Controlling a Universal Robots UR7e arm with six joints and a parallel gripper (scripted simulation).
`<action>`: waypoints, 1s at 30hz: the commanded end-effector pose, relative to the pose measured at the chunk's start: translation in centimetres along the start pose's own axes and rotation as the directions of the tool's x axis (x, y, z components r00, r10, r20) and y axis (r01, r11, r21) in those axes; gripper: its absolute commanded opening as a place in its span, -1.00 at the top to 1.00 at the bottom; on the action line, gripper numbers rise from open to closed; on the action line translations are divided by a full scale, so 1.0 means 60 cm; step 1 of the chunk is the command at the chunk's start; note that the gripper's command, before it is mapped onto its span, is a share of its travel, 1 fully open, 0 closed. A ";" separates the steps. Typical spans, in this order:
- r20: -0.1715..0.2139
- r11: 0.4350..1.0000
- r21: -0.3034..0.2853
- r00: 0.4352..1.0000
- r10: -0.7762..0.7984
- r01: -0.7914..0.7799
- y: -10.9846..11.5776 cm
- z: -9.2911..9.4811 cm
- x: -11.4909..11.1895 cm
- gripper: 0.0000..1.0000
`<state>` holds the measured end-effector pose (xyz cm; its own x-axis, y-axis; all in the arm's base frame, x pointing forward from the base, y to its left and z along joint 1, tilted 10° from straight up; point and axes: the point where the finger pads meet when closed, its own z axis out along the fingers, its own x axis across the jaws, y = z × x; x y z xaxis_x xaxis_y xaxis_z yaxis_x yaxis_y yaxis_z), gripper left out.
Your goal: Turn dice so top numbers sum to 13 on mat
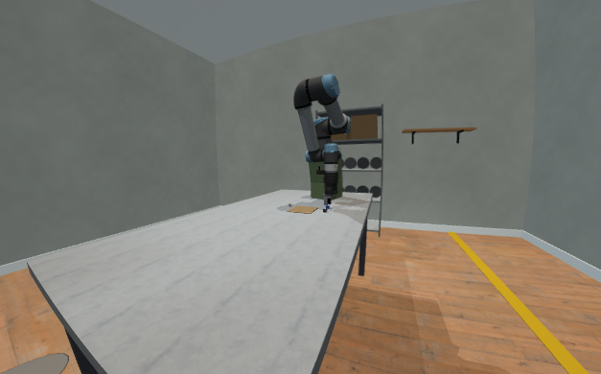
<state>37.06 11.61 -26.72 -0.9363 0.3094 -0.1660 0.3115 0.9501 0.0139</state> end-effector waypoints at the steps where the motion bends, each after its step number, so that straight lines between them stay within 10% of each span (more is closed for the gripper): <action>1: 0.001 1.000 -0.001 1.000 0.000 0.000 0.000 -0.001 -0.001 -0.27; 30: 0.001 1.000 -0.001 1.000 0.000 0.000 0.000 0.022 -0.001 -0.27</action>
<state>37.22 11.58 -27.69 -0.9363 0.3094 -0.1661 0.3115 0.9501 0.0139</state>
